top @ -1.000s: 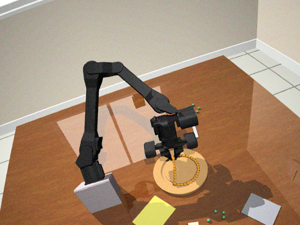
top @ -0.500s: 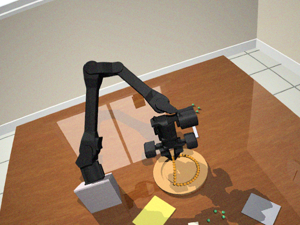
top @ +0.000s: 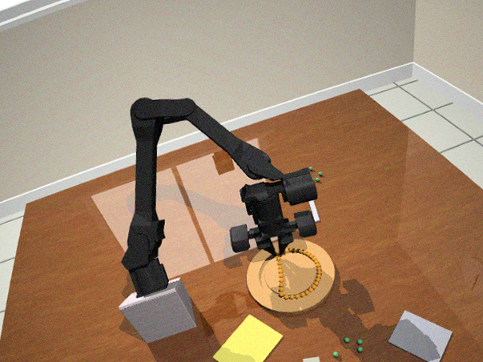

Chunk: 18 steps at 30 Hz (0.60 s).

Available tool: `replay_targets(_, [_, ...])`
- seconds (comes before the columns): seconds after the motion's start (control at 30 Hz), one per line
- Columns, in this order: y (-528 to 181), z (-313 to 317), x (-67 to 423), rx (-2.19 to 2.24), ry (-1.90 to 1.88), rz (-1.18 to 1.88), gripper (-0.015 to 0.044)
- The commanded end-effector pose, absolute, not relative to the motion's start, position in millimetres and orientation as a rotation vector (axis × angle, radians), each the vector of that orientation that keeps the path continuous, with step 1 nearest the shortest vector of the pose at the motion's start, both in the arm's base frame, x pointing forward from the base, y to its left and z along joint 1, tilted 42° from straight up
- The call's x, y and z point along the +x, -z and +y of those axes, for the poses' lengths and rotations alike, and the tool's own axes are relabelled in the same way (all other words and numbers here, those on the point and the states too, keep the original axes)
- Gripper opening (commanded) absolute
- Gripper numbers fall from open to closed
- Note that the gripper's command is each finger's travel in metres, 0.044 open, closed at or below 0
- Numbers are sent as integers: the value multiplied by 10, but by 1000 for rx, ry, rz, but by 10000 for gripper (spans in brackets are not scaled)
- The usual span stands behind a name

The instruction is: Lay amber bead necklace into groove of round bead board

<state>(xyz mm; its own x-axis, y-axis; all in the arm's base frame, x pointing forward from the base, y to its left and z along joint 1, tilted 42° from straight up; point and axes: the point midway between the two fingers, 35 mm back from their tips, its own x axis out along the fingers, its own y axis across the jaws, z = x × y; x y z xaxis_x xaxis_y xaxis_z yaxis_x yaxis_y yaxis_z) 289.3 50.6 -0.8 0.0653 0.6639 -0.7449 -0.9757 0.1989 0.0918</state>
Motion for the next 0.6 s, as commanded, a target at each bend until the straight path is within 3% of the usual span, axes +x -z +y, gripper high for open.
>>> replay_targets(0.0, [-34,564,2820,-498,-1324,769,0])
replay_targets(0.5, [21,632,2812,-497,-1324,769,0])
replay_targets(0.57, [-2,602,2825,-506,-1321,769,53])
